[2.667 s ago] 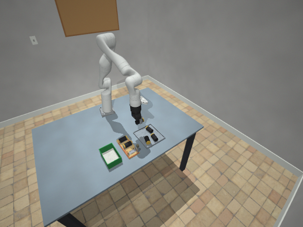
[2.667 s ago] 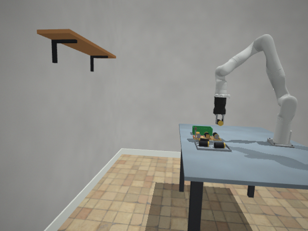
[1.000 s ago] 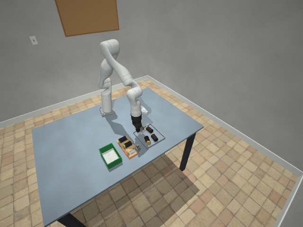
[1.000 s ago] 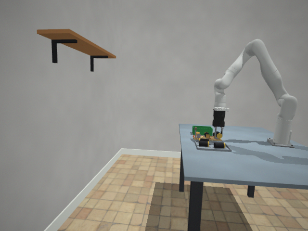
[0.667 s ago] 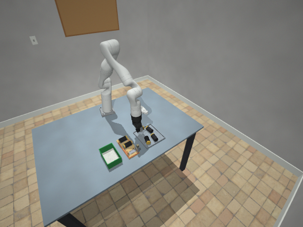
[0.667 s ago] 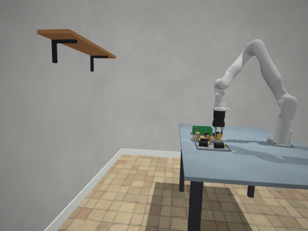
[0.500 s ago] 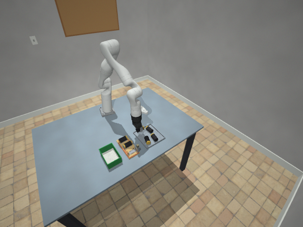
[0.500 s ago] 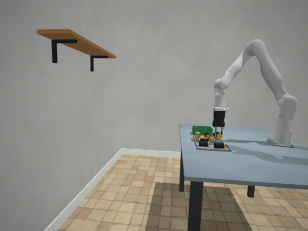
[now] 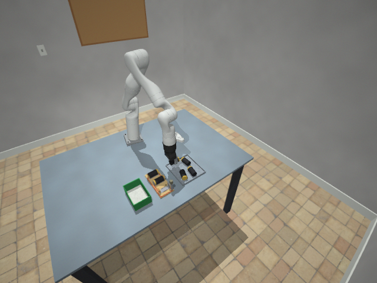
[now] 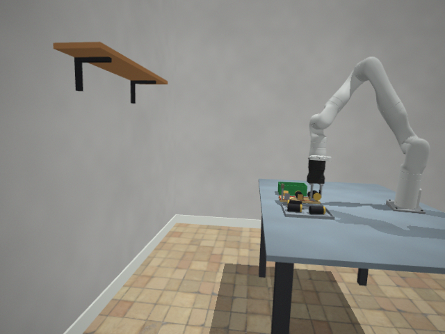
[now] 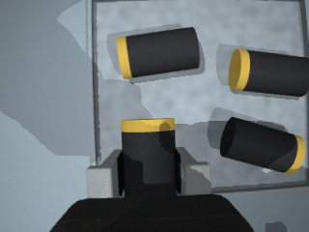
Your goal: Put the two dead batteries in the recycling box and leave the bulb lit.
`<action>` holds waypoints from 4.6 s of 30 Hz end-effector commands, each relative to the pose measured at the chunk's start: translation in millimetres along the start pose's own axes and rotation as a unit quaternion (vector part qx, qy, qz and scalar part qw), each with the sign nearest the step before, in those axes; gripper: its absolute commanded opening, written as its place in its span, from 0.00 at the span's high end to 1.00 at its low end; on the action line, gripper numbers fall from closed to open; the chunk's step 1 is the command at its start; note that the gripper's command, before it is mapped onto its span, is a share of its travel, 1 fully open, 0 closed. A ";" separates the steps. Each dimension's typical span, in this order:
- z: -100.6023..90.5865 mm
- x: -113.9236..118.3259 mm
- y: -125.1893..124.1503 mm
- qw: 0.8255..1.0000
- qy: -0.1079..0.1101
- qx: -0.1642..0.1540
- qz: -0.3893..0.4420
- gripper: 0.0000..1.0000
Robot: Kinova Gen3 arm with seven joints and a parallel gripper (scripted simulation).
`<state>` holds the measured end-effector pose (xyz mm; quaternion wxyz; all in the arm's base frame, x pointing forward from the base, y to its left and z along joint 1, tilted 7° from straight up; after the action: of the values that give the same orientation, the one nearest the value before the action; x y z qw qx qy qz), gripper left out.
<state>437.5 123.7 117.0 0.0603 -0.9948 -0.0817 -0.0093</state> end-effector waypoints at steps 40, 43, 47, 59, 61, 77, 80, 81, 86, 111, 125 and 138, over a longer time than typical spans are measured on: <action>-0.8 1.2 0.0 1.000 0.001 0.000 0.000 0.43; -0.8 1.2 0.0 1.000 0.001 0.000 0.000 0.43; -0.2 1.2 0.0 1.000 0.001 0.000 0.000 0.43; 42.3 1.3 0.0 1.000 0.001 0.000 0.000 0.43; 44.1 1.3 0.0 1.000 0.001 0.000 0.000 0.43; 44.2 1.3 0.0 1.000 0.001 0.000 0.000 0.10; 44.2 1.3 0.0 1.000 0.001 0.000 0.000 0.10; 44.2 1.3 0.0 1.000 0.001 0.000 0.000 0.10; 44.2 1.3 0.0 1.000 0.001 0.000 0.000 0.10; -4.9 1.2 0.0 1.000 0.001 0.000 0.000 0.10; -20.8 1.1 0.0 1.000 0.001 0.000 0.000 0.10; -63.3 1.0 0.0 1.000 0.001 0.000 0.000 0.10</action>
<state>431.5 119.1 162.0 0.0610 -0.9946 -0.0841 0.0030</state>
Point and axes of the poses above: the point where the finger pads meet when closed, its own z axis out along the fingers, its own x axis across the jaws, y = z × x, the point moved 4 cm from there along -z, back along the fingers, and after that the axes turned 4 degrees about -z, right-handed, at the moved point
